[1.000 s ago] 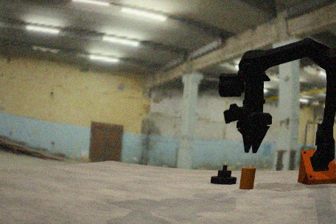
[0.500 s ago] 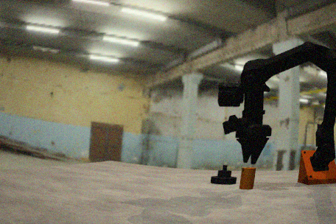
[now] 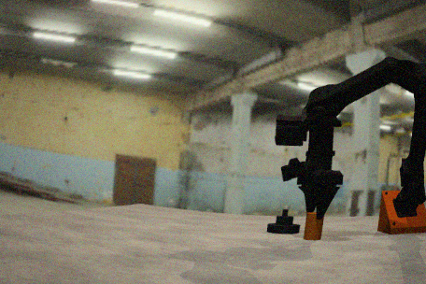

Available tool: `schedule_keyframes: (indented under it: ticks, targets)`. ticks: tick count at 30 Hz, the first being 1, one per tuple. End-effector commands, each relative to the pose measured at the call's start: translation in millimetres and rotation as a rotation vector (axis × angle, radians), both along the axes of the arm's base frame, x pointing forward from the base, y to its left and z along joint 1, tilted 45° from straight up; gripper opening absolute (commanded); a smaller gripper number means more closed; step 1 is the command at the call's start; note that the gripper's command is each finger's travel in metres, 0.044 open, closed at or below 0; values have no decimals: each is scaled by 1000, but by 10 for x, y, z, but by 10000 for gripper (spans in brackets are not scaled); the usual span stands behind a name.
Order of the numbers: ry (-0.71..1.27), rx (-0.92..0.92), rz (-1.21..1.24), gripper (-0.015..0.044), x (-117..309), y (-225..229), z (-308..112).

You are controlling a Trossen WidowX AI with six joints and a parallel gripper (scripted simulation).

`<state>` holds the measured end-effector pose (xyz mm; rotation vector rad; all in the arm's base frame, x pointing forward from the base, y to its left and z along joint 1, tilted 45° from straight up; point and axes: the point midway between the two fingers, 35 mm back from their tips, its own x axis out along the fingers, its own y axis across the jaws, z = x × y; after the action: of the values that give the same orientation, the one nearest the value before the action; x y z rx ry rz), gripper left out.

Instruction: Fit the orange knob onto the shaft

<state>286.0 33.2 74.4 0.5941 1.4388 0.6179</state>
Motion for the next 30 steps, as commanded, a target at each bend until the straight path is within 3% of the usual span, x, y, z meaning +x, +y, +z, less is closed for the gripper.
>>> schedule_keyframes:
  ticks: [1, 23, 30]
  targets:
    - [2, 4, -1, 440, 2, 63, -53]
    - [2, 11, -5, 440, -5, 305, -268]
    - [2, 11, -5, 256, -5, 305, -268]
